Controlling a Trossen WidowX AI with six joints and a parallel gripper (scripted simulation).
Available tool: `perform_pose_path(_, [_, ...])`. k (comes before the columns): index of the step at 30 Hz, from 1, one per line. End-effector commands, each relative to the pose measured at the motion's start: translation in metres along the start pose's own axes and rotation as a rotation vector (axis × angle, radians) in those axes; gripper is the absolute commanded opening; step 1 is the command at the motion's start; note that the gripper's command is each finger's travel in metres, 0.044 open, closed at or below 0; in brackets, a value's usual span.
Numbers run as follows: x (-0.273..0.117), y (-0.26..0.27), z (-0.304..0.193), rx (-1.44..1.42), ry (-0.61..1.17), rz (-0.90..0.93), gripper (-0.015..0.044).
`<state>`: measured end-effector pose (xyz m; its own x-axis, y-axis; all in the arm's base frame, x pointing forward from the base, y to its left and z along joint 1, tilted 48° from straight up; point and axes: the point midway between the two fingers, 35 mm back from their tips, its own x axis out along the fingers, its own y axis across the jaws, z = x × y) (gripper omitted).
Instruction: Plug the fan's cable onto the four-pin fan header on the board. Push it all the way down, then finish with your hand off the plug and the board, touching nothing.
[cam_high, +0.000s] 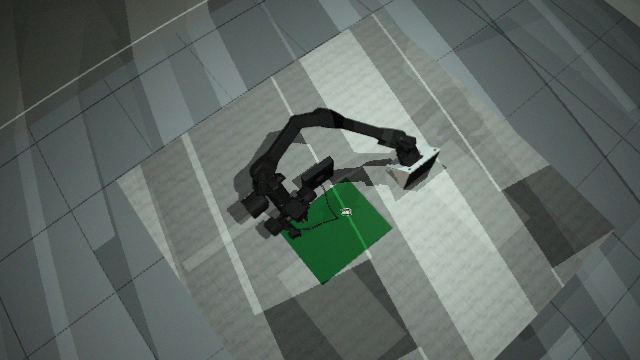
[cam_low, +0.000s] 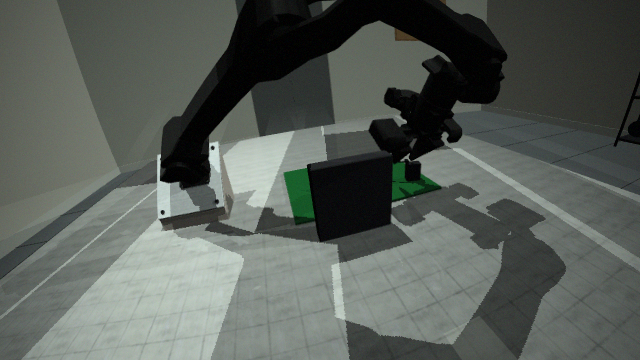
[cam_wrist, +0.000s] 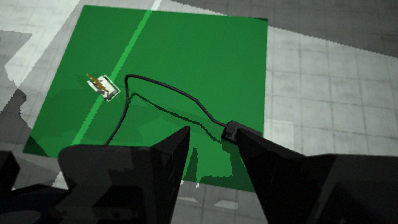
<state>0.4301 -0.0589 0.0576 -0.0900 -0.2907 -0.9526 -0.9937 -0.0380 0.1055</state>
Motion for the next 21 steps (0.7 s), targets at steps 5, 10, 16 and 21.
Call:
perform_pose_path(5, [-0.011,-0.003,0.004,-0.021,0.181,0.007,0.0205])
perform_pose_path(10, [-0.020,-0.006,0.006,-0.037,0.299,0.000,0.0205])
perform_pose_path(16, [-0.034,-0.010,0.010,-0.056,0.439,-0.021,0.0205])
perform_pose_path(21, [-0.044,-0.013,0.014,-0.069,0.536,-0.043,0.0205])
